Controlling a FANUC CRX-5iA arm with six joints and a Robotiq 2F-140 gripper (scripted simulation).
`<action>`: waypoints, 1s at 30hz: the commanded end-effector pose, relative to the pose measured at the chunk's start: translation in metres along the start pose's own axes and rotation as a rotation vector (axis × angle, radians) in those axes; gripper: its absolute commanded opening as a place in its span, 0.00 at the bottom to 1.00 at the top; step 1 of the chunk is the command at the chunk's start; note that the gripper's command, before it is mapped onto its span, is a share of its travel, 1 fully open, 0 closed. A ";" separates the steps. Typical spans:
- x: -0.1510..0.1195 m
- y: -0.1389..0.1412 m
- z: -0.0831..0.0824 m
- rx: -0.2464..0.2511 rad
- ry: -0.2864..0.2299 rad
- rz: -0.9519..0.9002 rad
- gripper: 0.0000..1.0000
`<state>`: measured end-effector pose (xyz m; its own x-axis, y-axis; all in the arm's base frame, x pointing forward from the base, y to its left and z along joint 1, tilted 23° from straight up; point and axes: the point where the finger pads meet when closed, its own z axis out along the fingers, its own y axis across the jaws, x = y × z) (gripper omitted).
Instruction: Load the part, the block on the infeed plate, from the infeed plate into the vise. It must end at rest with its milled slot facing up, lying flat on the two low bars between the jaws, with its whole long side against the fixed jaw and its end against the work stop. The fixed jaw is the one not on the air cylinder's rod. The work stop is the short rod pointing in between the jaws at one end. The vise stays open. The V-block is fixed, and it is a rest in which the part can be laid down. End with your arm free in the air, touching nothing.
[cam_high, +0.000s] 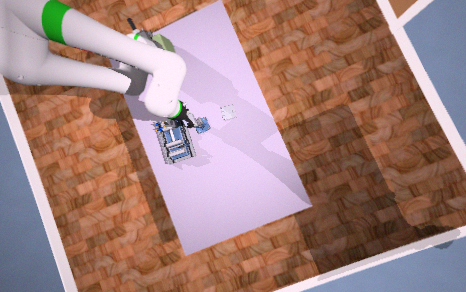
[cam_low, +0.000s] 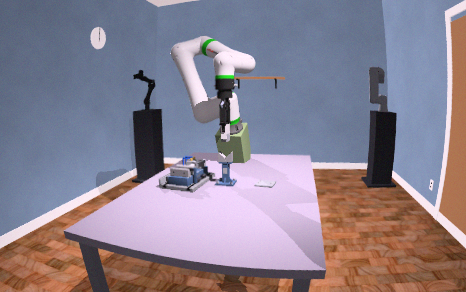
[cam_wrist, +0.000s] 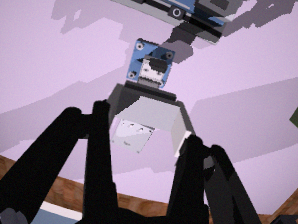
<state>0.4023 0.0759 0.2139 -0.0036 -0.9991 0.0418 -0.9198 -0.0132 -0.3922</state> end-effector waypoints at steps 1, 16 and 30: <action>0.000 0.000 0.000 0.000 0.000 0.000 0.00; -0.001 0.000 0.000 0.000 0.018 0.000 0.00; -0.003 0.001 0.000 0.000 0.074 0.000 0.00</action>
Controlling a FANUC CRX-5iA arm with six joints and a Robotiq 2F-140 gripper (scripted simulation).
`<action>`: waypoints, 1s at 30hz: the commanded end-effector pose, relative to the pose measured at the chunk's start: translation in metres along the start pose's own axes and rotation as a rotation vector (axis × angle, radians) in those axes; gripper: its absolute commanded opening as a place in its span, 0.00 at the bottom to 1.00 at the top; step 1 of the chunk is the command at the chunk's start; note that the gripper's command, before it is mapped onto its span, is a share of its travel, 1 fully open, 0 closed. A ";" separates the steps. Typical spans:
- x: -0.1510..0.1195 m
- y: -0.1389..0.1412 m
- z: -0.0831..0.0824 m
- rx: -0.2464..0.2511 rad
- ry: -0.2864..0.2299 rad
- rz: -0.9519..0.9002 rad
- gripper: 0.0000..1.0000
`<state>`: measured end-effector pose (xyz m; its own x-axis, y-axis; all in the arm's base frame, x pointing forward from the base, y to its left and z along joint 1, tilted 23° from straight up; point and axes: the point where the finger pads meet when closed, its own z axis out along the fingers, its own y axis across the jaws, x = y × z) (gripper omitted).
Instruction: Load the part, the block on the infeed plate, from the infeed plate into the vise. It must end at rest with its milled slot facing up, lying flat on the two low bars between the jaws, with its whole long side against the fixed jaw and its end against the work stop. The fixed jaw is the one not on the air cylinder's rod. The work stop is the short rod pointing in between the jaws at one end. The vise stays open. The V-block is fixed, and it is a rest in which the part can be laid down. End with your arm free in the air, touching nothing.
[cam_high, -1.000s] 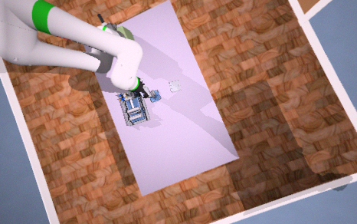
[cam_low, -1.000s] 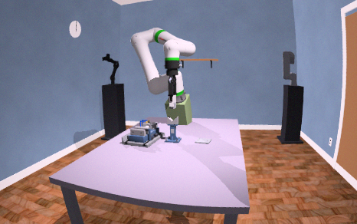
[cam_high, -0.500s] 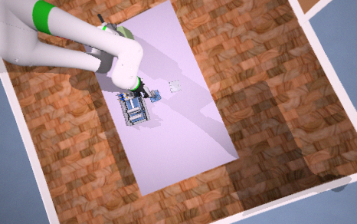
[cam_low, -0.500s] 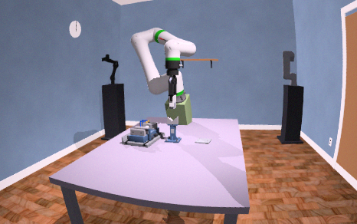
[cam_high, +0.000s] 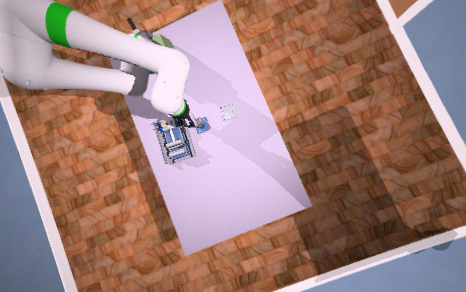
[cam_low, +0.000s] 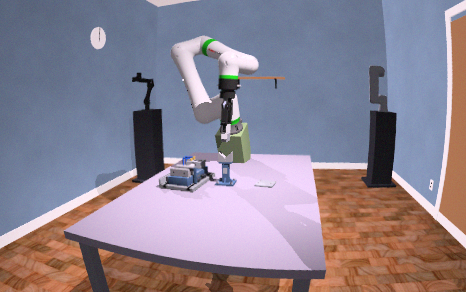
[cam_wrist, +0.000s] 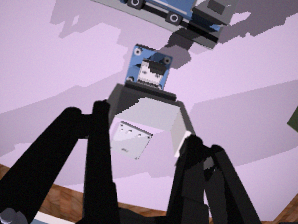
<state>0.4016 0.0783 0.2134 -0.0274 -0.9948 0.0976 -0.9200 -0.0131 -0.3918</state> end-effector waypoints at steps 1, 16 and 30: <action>-0.001 0.000 0.000 0.000 0.021 0.000 0.00; -0.004 0.000 0.000 0.000 0.159 0.000 0.00; -0.008 0.000 0.001 0.000 0.308 0.001 0.00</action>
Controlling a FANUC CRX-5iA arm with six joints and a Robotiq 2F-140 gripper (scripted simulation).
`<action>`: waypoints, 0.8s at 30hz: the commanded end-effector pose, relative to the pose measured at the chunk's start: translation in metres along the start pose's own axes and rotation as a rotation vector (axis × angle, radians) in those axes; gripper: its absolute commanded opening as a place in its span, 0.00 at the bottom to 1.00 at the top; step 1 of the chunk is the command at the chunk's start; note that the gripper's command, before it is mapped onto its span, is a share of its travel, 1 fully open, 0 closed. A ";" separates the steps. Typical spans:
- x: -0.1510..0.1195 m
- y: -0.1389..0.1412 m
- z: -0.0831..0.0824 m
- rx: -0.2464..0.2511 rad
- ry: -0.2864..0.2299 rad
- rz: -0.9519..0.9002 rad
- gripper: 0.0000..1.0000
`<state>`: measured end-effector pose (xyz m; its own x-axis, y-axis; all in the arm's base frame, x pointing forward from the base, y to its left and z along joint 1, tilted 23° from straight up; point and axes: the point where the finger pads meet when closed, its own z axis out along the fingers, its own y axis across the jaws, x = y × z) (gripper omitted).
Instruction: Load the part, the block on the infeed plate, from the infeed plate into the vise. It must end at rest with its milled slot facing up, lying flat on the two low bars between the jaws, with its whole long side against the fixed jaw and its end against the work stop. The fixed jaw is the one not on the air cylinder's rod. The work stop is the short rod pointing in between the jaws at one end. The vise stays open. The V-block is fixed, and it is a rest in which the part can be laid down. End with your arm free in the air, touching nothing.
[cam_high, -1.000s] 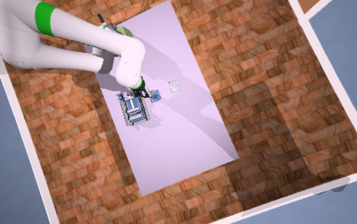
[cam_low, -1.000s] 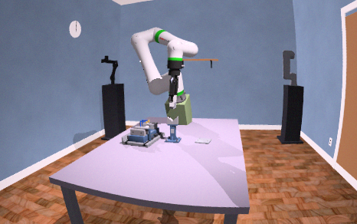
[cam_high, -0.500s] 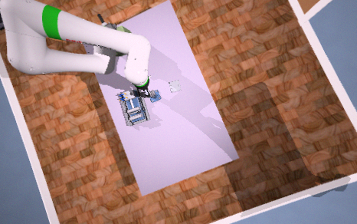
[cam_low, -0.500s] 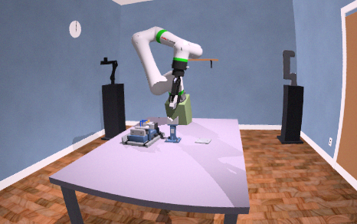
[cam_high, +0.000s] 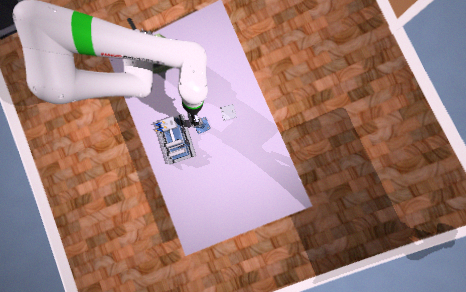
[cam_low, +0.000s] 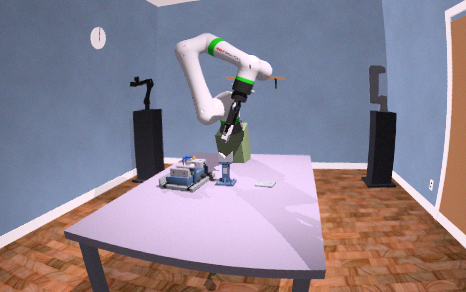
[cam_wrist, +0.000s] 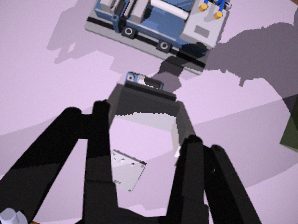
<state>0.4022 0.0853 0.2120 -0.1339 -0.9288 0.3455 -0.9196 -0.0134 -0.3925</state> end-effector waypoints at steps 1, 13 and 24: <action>-0.001 0.000 0.000 0.000 0.042 0.001 0.00; -0.004 0.000 0.000 0.000 0.161 0.001 0.00; -0.007 0.000 0.001 0.000 0.276 0.001 0.00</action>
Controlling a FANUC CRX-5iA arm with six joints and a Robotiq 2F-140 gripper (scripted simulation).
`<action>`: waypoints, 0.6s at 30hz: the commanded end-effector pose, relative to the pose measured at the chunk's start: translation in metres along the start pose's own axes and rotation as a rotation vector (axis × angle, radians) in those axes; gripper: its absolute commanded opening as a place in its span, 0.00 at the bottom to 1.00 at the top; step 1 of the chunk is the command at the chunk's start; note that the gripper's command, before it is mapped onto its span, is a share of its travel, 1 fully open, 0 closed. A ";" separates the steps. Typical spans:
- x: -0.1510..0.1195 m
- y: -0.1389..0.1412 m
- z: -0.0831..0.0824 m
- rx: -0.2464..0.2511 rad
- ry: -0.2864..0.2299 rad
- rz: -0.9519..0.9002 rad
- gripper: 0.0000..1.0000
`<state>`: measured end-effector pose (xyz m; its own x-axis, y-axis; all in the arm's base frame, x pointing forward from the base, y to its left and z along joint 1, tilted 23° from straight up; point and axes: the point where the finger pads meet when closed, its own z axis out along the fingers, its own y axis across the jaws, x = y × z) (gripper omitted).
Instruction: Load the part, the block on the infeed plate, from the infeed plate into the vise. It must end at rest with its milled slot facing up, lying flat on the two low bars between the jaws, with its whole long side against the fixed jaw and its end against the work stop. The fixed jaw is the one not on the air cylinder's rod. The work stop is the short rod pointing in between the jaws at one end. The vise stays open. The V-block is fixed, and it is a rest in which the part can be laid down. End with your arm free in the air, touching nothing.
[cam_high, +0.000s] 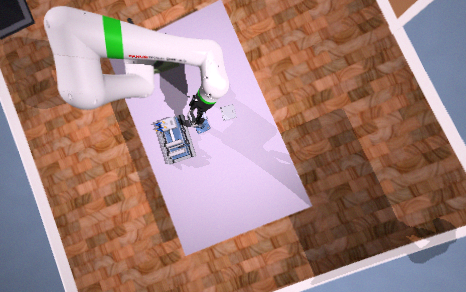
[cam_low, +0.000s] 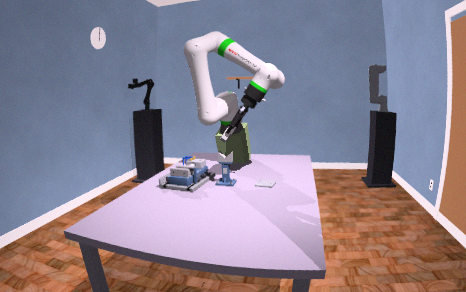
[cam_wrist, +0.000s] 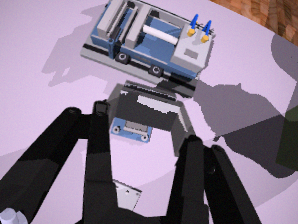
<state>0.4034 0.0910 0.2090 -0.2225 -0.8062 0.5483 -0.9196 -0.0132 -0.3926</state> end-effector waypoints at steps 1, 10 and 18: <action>-0.001 0.000 0.000 0.000 0.032 0.000 0.00; -0.002 0.000 0.000 0.000 0.090 0.000 0.00; -0.004 0.000 0.000 0.000 0.141 0.000 0.00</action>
<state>0.4042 0.0935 0.2070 -0.2626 -0.7229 0.6392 -0.9197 -0.0129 -0.3924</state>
